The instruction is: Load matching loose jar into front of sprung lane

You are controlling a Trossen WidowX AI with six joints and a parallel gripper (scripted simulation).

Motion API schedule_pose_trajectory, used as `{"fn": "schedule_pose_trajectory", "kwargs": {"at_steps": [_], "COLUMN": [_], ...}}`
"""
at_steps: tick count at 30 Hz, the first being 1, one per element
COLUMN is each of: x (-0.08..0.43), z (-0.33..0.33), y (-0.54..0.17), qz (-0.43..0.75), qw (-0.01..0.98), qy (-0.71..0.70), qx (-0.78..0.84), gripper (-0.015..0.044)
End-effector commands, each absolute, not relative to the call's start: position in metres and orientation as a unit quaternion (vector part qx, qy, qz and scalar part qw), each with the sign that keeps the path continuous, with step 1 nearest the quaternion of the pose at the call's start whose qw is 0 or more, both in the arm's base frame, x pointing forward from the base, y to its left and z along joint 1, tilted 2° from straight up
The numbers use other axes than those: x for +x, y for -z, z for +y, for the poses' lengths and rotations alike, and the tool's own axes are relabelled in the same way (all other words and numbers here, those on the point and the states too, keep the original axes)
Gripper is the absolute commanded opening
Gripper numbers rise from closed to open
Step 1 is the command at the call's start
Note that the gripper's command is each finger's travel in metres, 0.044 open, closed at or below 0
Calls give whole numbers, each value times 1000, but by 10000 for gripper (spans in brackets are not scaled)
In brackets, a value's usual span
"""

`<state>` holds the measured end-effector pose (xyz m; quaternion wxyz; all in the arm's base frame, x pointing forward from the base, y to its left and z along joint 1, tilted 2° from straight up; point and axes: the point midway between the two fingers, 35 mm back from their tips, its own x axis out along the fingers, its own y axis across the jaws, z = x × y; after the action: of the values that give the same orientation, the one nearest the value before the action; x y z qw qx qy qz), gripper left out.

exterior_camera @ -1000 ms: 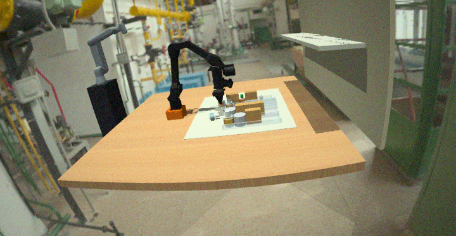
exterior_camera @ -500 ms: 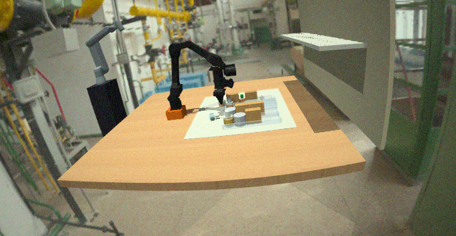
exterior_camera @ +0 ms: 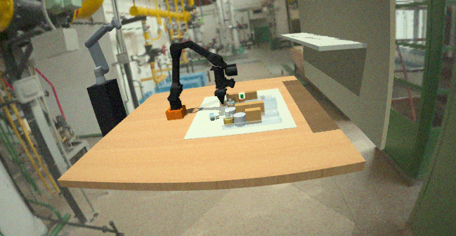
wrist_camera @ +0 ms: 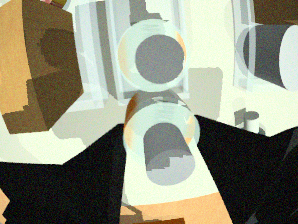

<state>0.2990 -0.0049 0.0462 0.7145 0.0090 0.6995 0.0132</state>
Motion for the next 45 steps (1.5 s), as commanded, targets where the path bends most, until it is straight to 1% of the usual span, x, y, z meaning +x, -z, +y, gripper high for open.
{"fn": "schedule_pose_trajectory", "kwargs": {"at_steps": [1,45], "x": [309,330], "z": [-6,-6], "y": [-49,-53], "qz": [689,689], "qw": [724,725], "qy": [-11,-11], "qx": [8,8], "gripper": [0,0]}}
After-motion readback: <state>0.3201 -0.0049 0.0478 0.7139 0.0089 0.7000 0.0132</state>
